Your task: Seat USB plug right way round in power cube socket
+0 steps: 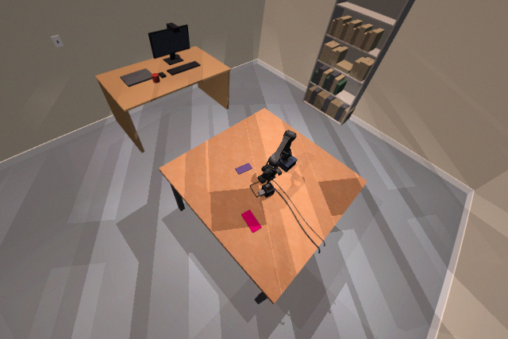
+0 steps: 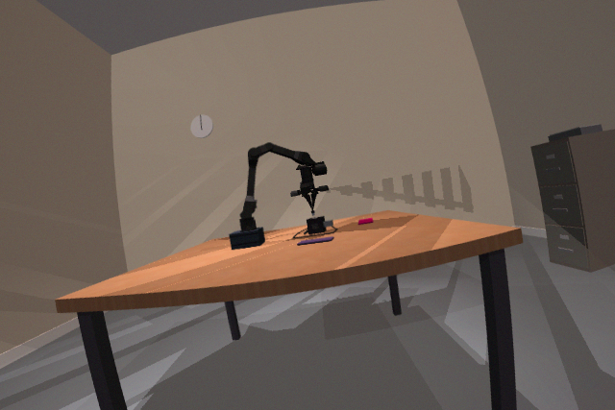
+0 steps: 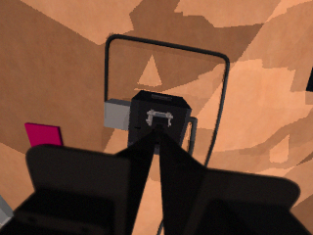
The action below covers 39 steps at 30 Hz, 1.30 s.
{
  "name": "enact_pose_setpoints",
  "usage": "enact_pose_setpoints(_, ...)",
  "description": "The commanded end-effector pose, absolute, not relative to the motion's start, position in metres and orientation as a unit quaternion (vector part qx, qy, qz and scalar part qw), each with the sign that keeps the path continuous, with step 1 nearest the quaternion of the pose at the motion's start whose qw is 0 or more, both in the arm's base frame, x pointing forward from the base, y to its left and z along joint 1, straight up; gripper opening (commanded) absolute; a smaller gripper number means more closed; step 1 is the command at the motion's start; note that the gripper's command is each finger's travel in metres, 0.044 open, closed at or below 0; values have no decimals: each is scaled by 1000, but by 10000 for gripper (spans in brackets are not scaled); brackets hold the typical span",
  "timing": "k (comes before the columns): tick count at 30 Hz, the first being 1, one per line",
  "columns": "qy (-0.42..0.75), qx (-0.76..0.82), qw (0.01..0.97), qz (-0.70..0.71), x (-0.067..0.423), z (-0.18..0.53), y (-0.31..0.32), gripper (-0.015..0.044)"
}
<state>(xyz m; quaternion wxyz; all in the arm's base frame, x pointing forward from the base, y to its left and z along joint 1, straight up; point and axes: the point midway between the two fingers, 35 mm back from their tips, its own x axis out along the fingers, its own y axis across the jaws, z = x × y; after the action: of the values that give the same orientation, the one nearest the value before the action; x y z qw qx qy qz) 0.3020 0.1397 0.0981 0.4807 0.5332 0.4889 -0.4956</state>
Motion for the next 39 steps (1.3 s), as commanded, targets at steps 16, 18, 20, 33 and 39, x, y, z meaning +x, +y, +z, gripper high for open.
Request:
enact_pose_setpoints(16,492,542,472,-491,302,96,142,0)
enact_pose_setpoints(18,492,543,472,-491,302,96,142,0)
enact_pose_setpoints(20,492,543,471,-490,302,96,142,0)
enact_pose_setpoints(33,494,547,467,-488,302,94,143,0)
enact_pose_setpoints(39,495,549,465,-487,303,93,144,0)
